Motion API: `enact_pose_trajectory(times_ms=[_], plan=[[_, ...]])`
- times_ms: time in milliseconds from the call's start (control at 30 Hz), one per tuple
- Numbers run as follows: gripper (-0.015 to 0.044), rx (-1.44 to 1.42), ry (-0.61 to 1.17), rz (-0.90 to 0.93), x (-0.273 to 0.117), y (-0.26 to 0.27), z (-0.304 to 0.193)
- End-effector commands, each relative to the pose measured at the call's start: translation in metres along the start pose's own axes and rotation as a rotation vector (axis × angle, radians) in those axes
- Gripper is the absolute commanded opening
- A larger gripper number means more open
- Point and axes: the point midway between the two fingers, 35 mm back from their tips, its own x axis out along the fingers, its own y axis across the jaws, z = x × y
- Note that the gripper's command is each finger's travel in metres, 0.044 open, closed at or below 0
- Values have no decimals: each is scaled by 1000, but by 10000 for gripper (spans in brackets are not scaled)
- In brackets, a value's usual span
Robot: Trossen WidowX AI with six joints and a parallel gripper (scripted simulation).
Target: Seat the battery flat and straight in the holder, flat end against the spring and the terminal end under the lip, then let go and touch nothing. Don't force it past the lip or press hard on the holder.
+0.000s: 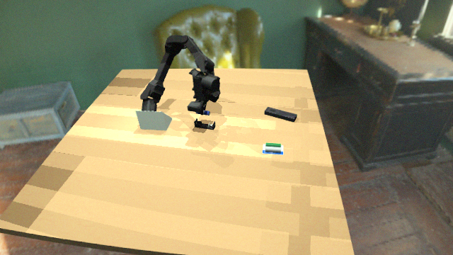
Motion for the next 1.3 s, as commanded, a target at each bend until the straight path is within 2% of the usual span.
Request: enact_pose_trajectory(times_ms=[0,400,1267], plan=[[68,-12,28,0,4,1,0],[68,-11,248,4,37,2,-6],[68,-12,418,5,49,2,0]])
